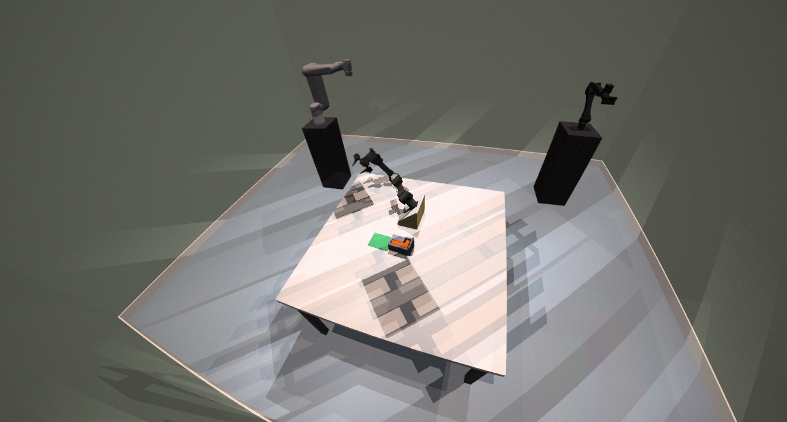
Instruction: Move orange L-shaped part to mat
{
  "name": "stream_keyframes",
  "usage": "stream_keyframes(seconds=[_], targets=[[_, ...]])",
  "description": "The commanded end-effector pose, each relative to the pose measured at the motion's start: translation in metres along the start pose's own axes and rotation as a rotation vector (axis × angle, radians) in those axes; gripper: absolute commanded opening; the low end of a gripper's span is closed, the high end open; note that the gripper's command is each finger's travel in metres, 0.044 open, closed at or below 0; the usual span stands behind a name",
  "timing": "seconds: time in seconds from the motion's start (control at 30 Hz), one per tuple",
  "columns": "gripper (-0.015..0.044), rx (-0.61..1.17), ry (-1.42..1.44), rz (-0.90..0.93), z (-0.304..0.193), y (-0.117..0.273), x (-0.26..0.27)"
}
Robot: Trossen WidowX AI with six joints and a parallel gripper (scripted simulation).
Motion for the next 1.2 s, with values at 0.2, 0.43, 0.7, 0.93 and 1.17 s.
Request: stream_keyframes(seconds=[0.2, 0.43, 0.7, 0.93, 1.17], targets=[[0.0216, 0.050, 0.197, -0.032, 0.023, -0.002, -0.038], [0.0180, 0.223, 0.564, -0.143, 0.068, 0.005, -0.106], [0.0180, 0.336, 1.117, -0.264, 0.157, 0.018, -0.175], [0.0180, 0.403, 1.495, -0.430, 0.257, 0.030, -0.217], [0.0180, 0.464, 1.921, -0.583, 0.359, 0.043, -0.231]])
Point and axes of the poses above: the point midway between the two fingers, 35 mm back from their tips, its own y axis back along the fingers, its own x axis across the jaws, z = x × y, the point moved 2 cm from there along y, back along the fingers, and after that the axes turned 15 degrees about y, right-handed, at the moved point
